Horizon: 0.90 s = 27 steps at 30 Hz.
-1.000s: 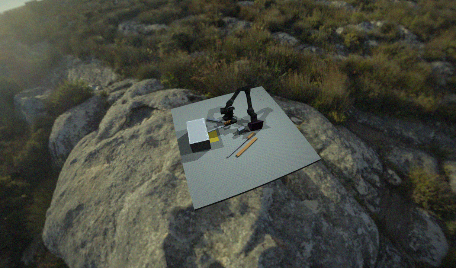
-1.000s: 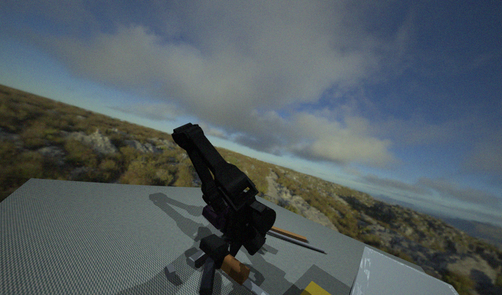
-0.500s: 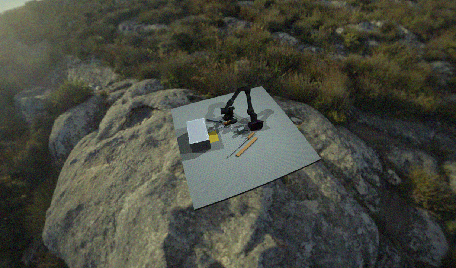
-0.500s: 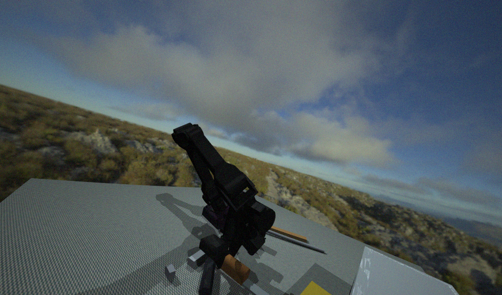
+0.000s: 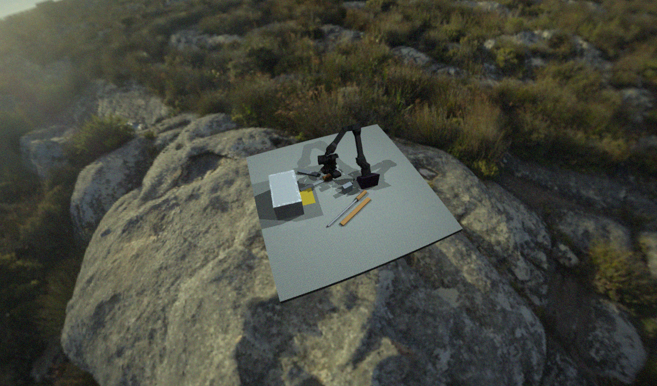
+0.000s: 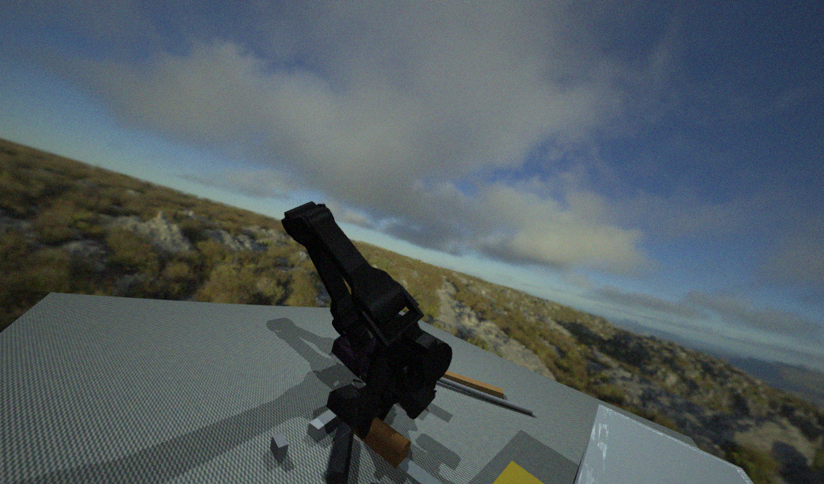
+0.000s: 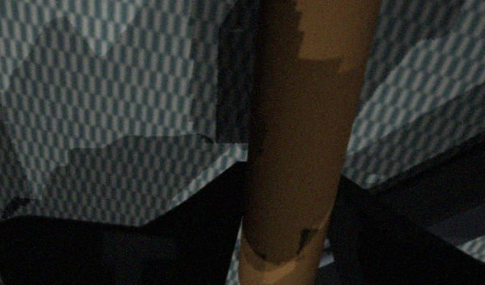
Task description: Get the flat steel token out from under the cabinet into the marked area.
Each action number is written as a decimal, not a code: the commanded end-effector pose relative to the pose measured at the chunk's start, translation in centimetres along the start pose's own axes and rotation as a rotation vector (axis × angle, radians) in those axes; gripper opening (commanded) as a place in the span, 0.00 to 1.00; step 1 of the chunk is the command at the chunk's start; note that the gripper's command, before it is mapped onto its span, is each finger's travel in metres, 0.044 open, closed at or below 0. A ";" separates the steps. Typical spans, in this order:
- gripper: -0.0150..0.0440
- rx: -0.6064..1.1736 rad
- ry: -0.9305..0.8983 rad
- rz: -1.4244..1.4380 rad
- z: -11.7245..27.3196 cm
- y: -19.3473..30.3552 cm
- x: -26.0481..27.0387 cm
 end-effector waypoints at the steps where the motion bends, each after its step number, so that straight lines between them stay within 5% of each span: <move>1: 0.44 0.000 0.000 0.000 0.0 0.0 0.0; 6: 0.25 0.000 0.000 0.000 0.0 0.0 0.0; 27: 0.25 0.007 0.001 0.007 0.0 -1.9 0.4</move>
Point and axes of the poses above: the point midway between the two fingers, 35 mm back from their tips, its own z axis back along the fingers, its own x axis across the jaws, y = z × x, the point moved 2 cm from there along z, back along the fingers, and after that the axes turned 13 degrees about -z, right-handed, at the moved point
